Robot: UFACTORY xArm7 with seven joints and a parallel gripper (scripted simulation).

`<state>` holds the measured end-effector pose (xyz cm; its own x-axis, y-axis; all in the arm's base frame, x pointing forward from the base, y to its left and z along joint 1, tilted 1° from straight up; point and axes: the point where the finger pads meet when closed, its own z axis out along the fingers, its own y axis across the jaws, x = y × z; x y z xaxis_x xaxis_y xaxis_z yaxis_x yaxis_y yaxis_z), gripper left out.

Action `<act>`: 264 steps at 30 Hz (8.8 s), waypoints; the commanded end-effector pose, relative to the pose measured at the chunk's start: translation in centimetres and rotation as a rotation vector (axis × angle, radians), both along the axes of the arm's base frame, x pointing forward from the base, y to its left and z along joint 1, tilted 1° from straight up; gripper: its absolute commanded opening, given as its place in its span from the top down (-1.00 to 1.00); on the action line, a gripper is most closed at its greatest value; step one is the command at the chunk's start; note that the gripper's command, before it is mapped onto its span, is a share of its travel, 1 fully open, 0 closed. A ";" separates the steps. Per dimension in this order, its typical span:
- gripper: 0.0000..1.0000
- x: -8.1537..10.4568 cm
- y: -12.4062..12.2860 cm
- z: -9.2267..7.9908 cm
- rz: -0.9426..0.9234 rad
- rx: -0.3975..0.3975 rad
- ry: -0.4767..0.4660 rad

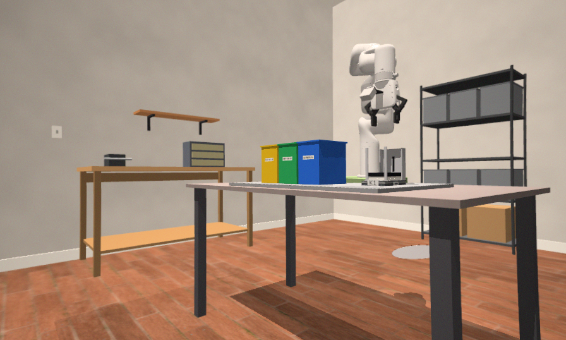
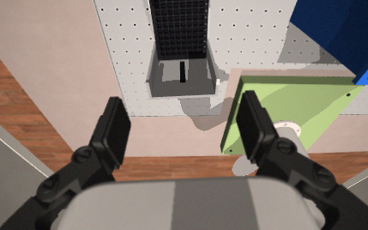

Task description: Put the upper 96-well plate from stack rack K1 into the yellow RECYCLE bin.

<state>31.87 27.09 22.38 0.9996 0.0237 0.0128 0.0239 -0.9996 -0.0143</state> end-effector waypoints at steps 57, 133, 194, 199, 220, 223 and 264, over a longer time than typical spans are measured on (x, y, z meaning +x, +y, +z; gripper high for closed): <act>-1.00 0.2 0.2 -8.8 0.000 0.002 -0.003; -1.00 0.3 0.3 -17.2 0.000 0.002 -0.003; 1.00 0.3 0.4 -18.6 0.000 0.002 -0.003; 1.00 0.3 0.3 -18.6 0.000 0.002 -0.002; 1.00 0.3 0.3 -18.6 0.000 0.002 -0.002; 1.00 0.3 0.3 -18.6 0.000 0.002 -0.002; 1.00 0.3 0.3 -16.6 0.000 0.002 -0.003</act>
